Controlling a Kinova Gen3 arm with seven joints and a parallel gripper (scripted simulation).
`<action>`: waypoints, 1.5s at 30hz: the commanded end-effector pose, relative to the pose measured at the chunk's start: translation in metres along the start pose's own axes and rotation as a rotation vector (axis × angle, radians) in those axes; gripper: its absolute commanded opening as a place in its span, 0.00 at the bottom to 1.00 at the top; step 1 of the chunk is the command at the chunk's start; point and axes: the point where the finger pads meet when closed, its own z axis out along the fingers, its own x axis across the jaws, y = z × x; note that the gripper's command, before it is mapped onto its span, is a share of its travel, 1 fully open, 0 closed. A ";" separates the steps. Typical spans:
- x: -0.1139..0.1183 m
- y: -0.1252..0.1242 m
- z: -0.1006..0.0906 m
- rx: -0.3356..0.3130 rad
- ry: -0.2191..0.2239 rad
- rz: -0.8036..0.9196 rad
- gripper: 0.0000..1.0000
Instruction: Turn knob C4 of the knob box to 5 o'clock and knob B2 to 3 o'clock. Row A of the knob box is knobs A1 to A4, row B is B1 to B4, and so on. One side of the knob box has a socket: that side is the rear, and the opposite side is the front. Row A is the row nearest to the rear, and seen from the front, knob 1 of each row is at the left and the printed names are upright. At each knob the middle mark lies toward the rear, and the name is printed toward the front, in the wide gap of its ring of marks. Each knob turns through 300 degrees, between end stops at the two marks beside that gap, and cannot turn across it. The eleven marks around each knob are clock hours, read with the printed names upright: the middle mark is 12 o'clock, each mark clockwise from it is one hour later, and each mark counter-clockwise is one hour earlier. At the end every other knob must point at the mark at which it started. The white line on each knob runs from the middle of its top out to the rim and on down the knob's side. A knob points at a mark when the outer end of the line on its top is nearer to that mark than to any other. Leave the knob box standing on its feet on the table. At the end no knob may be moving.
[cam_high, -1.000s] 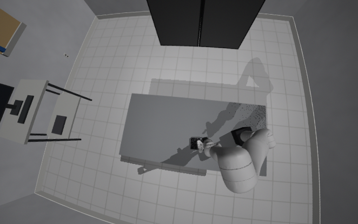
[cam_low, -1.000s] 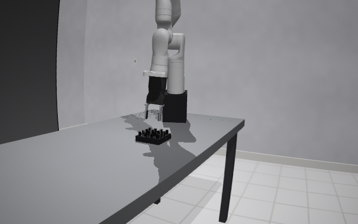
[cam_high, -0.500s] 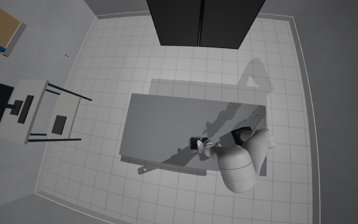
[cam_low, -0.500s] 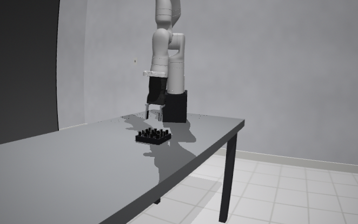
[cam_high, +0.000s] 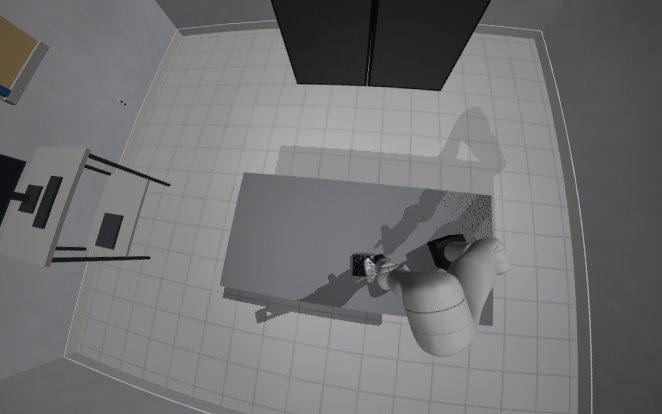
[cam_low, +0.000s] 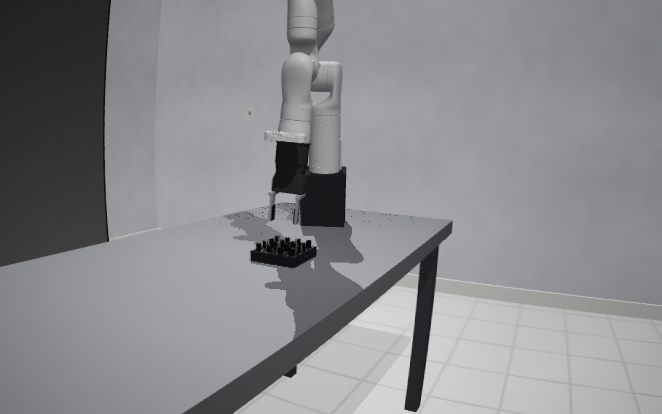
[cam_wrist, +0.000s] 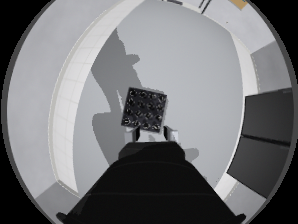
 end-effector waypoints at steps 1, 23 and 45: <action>-0.002 -0.001 0.000 0.003 -0.007 0.015 1.00; -0.004 -0.002 0.000 0.004 -0.016 0.037 1.00; -0.006 -0.003 0.000 0.005 -0.024 0.057 1.00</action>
